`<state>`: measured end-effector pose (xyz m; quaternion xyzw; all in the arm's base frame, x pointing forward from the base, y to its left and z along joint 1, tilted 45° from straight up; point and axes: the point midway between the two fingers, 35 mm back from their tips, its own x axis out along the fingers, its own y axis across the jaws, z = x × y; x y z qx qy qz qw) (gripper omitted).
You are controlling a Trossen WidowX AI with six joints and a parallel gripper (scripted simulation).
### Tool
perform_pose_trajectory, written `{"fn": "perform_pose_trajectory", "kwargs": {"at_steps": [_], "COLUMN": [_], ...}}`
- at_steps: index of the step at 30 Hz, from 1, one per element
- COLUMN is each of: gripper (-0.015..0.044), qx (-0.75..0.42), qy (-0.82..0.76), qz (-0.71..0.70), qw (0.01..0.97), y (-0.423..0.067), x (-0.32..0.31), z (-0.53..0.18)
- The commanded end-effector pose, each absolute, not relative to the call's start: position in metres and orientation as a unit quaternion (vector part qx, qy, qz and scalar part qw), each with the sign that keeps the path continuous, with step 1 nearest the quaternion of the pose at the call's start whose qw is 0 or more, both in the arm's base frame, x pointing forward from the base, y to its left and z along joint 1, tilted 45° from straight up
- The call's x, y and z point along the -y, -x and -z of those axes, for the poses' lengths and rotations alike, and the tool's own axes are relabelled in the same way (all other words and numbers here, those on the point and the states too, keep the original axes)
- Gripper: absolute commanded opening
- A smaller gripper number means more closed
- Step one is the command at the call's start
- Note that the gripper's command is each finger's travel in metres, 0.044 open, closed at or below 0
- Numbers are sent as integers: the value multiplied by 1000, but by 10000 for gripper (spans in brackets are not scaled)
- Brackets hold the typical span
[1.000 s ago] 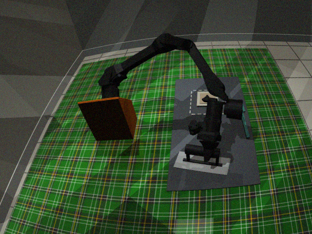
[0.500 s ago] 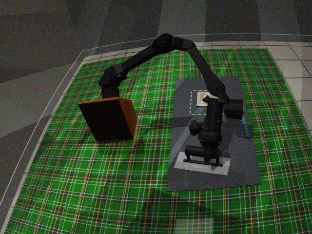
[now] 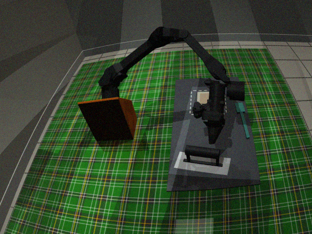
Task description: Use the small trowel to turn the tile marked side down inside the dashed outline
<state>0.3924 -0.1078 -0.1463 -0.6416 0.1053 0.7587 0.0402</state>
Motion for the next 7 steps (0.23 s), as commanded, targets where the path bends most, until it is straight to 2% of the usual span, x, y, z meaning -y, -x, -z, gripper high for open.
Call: {"fn": "perform_pose_trajectory", "kwargs": {"at_steps": [1, 7], "gripper": [300, 300], "qx": [-106, -106], "qy": [636, 638], "qz": [-763, -762], "qw": [43, 39], "y": [-385, -338], "x": [112, 151], "z": [137, 69]}}
